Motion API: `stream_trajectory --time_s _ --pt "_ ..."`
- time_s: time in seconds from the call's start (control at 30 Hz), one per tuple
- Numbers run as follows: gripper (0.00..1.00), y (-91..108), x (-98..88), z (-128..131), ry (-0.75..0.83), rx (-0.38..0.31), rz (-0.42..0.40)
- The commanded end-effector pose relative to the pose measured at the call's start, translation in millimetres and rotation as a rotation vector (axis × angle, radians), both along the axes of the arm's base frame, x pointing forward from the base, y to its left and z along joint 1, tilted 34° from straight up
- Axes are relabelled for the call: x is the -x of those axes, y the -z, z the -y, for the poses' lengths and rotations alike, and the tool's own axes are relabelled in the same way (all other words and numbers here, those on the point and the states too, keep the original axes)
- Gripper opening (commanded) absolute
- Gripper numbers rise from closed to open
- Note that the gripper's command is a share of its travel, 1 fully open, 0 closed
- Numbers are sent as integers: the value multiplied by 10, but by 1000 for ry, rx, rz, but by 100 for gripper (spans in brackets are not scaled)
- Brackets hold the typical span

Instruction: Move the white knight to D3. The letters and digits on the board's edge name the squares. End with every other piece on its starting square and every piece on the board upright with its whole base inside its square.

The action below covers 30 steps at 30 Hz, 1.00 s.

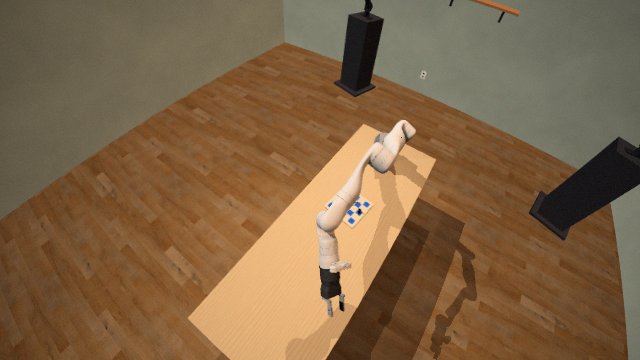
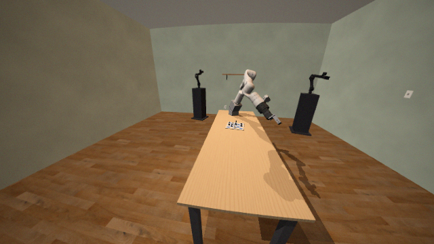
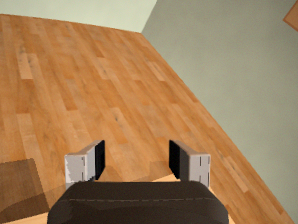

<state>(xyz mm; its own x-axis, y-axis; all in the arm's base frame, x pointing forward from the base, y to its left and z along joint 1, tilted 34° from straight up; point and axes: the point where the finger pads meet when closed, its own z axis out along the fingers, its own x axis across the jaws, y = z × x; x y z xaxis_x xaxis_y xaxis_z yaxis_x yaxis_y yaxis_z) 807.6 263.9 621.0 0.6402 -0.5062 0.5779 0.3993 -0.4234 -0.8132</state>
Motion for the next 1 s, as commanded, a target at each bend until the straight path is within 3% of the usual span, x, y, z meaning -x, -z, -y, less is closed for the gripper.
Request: stream_trajectory --time_s 0.0,0.7,0.97 --pt "100 -25 6 7 1 -1 3" --pt "100 -16 10 13 0 0 3" --pt "100 103 60 89 -9 3 -3"
